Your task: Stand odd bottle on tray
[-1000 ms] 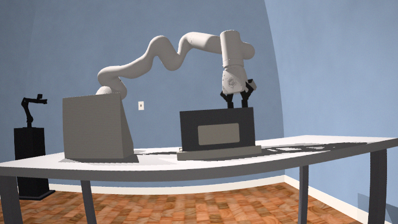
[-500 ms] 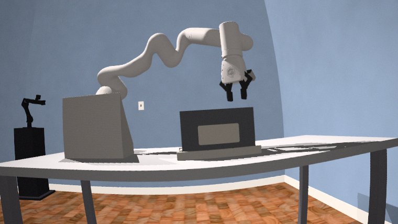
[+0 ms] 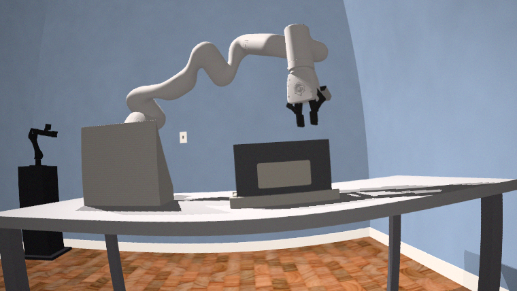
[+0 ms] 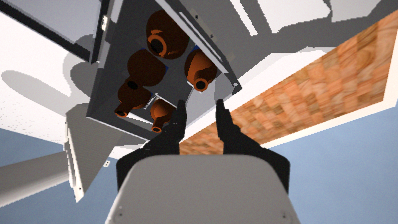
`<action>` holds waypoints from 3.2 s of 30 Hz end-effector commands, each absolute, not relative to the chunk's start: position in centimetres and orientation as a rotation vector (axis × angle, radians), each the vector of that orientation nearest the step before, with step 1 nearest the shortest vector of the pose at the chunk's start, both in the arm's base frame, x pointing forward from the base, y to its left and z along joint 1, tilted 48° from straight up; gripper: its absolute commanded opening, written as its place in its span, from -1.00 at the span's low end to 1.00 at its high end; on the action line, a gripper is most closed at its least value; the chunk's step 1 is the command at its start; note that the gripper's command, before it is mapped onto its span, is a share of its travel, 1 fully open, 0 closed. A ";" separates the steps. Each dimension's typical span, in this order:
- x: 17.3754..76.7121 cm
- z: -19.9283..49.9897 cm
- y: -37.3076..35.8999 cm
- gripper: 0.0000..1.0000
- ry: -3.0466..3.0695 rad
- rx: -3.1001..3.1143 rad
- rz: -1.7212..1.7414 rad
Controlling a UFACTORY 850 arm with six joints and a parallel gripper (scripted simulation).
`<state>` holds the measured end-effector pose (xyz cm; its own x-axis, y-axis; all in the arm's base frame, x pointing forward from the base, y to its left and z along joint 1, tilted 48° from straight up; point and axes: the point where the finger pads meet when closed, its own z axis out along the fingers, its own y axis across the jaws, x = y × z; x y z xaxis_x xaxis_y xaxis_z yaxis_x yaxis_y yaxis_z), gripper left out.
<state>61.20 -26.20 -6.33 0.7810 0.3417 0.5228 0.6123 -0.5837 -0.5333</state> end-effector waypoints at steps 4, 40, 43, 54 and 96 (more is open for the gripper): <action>61.2 -6.2 -26.3 -1.00 -0.705 -2.240 -0.479; 62.3 -1.1 -22.0 -1.00 -0.705 -2.240 -0.479; 62.3 -0.3 -21.2 -1.00 -0.705 -2.240 -0.479; 62.4 0.1 -20.8 0.30 -0.705 -2.240 -0.479; 62.4 0.0 -20.7 0.30 -0.705 -2.240 -0.479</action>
<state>62.32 -20.67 0.00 0.7809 0.3418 0.5228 0.6124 -0.5836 -0.5332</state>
